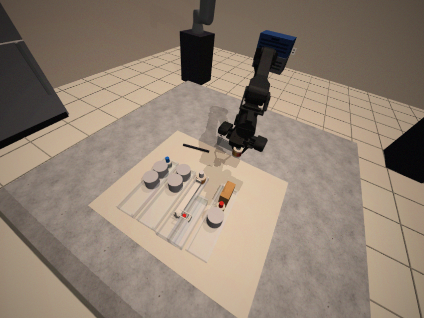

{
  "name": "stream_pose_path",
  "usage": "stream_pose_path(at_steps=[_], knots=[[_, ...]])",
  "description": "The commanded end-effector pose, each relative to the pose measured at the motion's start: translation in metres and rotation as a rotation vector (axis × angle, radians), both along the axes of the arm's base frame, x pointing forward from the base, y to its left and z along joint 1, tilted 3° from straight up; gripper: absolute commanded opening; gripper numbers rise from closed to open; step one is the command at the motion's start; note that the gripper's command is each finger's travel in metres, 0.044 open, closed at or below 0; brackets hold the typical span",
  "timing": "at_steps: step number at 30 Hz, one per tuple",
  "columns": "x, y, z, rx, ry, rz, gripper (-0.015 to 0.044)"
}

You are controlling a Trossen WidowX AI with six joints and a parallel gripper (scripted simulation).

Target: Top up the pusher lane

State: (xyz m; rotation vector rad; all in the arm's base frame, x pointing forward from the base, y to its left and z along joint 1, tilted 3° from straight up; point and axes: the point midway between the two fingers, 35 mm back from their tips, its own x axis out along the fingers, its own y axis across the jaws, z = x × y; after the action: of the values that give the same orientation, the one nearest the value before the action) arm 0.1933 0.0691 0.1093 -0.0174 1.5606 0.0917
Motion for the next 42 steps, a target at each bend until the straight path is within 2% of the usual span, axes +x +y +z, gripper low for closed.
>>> stream_pose_path(at_steps=[1, 22, 42], knots=[[0.018, -0.006, -0.003, 0.003, -0.005, 0.006, 0.0], [0.104, -0.077, -0.047, -0.005, -0.015, 0.046, 0.0], [0.108, -0.079, -0.073, -0.005, -0.015, 0.047, 0.0]])
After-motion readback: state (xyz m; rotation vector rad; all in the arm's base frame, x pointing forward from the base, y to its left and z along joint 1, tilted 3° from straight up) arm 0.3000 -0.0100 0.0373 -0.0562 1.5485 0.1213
